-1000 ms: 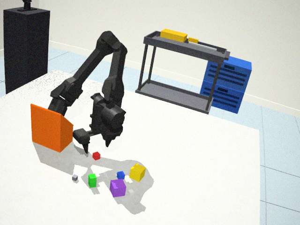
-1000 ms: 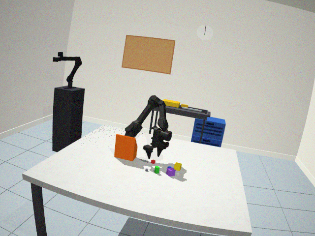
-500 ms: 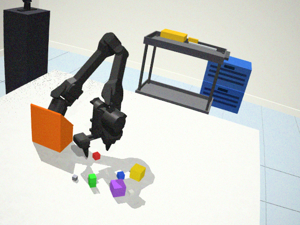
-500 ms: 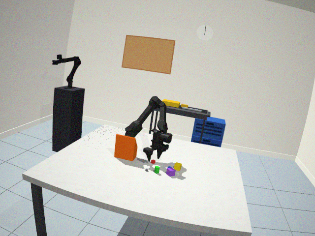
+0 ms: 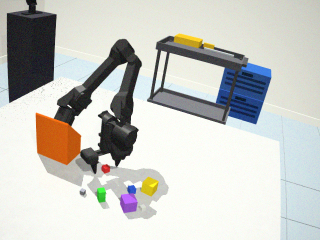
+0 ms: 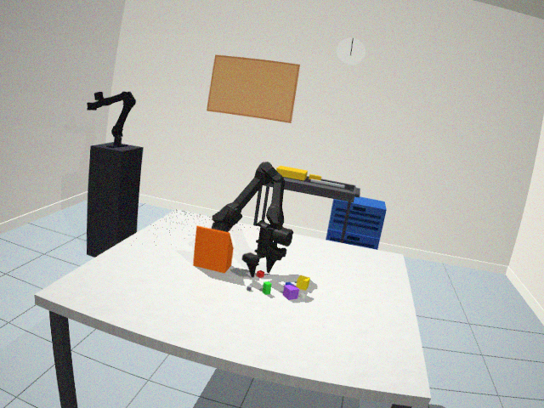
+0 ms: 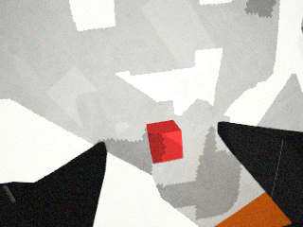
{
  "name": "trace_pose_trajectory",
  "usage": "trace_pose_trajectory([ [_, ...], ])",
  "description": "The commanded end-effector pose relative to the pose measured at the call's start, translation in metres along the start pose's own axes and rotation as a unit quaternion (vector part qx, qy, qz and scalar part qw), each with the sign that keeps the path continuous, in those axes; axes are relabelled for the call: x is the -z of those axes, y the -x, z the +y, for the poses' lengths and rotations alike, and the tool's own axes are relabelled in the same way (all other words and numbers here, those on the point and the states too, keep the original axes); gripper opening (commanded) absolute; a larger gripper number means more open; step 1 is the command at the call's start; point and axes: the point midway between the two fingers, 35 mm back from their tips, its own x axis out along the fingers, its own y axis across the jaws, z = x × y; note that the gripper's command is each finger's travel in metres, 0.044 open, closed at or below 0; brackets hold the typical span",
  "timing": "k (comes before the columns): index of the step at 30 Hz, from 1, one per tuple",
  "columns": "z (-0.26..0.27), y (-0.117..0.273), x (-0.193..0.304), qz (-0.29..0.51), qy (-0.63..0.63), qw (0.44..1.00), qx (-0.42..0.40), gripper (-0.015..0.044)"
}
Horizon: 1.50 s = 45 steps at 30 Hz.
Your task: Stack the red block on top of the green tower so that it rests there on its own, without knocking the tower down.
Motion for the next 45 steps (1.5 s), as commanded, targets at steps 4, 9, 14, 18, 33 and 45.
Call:
trace_pose_trajectory([
  [4, 0.0, -0.001, 0.001, 0.001, -0.002, 1.0, -0.001, 0.044],
  [9, 0.0, -0.001, 0.001, 0.001, -0.002, 1.0, -0.001, 0.044],
  [14, 0.0, -0.001, 0.001, 0.001, -0.002, 1.0, -0.001, 0.0309],
  [18, 0.0, -0.001, 0.001, 0.001, -0.002, 1.0, -0.001, 0.0204],
  [33, 0.0, 0.001, 0.001, 0.001, -0.002, 1.0, -0.001, 0.0],
  [45, -0.001, 0.049, 0.0, 0.0, -0.002, 1.0, 0.0, 0.0],
])
